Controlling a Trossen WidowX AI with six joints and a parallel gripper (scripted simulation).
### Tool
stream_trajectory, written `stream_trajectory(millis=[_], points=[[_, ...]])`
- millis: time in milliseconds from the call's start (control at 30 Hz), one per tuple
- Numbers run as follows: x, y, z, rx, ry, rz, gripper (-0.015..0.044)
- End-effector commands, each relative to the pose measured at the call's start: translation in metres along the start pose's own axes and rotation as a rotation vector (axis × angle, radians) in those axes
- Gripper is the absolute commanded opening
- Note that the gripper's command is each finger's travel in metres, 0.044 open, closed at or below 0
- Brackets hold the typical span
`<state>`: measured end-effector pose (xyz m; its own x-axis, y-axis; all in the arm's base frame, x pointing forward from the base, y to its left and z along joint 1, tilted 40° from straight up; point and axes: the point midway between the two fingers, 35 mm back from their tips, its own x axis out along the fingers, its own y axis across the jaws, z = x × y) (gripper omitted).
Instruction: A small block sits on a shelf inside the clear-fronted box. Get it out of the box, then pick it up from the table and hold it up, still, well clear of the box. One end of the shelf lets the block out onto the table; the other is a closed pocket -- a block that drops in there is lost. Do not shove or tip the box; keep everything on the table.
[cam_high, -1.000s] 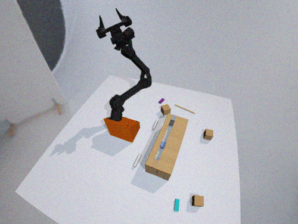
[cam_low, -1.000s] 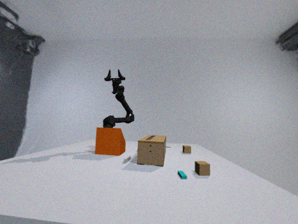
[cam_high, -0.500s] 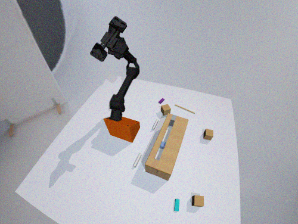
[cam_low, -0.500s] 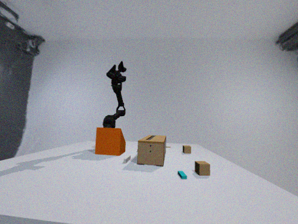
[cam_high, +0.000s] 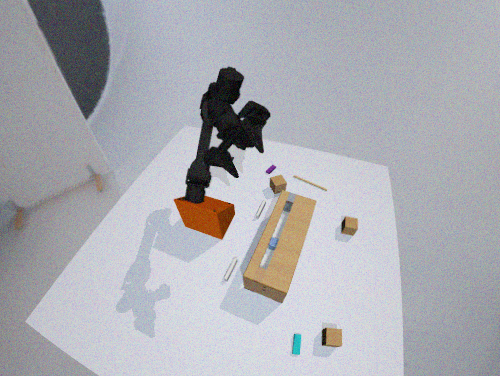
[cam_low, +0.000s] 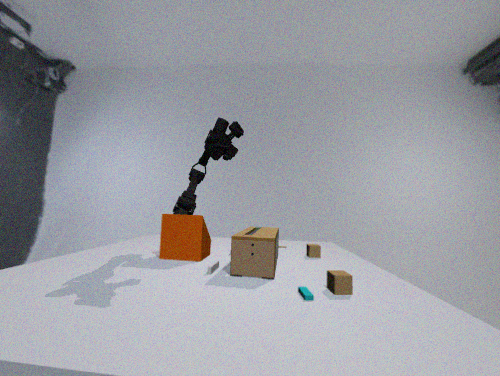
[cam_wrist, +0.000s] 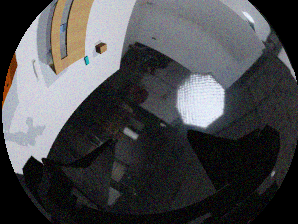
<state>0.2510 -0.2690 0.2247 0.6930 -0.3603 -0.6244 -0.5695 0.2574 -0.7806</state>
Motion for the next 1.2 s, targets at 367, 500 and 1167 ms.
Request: stream_trajectory(millis=[367,500,1167], points=[[0.065,0.120,0.198,-0.136,-0.465,0.661,0.0400],[0.054,0.166,0.243,-0.220,-0.536,0.884,0.0400],[0.053,0.195,0.268,-0.254,-0.552,0.961,0.0400]])
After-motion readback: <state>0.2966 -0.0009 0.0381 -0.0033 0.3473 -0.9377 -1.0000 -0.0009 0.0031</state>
